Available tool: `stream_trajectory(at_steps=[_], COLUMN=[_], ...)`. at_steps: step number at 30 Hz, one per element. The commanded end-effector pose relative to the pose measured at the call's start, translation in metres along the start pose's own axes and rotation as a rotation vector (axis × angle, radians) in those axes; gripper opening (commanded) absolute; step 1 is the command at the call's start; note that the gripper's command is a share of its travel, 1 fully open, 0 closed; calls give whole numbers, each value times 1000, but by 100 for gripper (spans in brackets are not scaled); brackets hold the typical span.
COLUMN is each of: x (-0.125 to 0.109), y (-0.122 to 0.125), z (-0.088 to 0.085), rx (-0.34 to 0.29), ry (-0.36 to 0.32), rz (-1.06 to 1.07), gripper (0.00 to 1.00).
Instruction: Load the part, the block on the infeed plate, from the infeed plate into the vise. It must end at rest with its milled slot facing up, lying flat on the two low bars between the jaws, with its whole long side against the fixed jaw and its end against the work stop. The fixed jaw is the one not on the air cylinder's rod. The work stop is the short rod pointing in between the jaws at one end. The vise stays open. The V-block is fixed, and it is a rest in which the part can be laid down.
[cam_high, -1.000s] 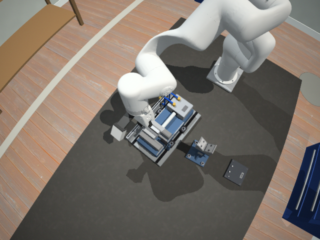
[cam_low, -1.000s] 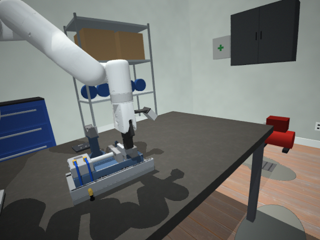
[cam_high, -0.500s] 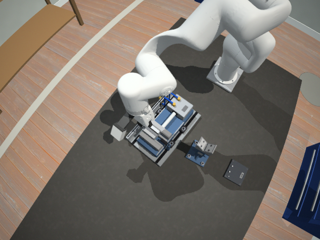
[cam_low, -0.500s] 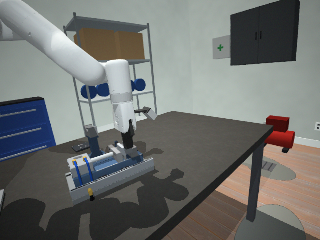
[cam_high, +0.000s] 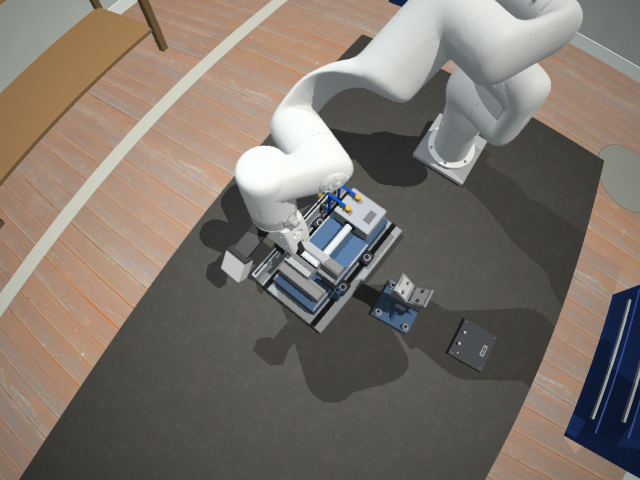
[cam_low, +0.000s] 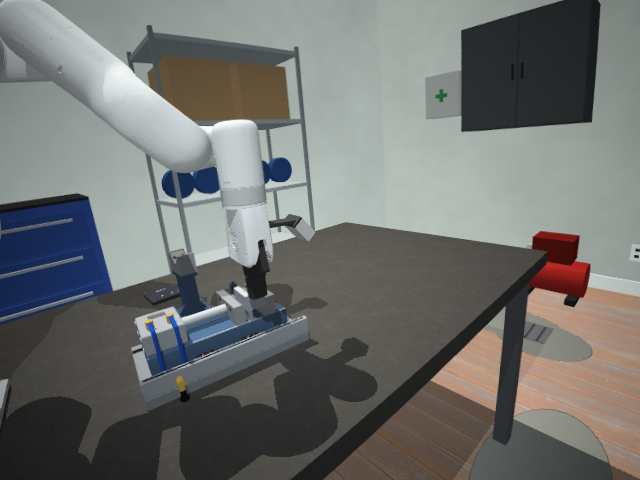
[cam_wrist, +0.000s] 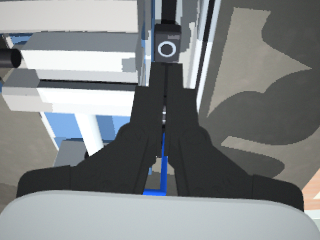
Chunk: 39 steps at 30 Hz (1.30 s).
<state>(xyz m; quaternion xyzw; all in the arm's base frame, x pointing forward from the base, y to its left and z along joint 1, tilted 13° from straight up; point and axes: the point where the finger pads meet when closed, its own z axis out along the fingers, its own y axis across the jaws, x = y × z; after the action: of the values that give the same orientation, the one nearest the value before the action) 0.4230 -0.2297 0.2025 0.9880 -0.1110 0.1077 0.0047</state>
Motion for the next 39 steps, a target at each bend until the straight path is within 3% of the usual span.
stream_trajectory(at_steps=[1, 39], x=[1, 1], y=[0, 0], z=[-1, 7], rx=[-1, -1], ry=[4, 4], rz=[0, 0], gripper=[0, 0])
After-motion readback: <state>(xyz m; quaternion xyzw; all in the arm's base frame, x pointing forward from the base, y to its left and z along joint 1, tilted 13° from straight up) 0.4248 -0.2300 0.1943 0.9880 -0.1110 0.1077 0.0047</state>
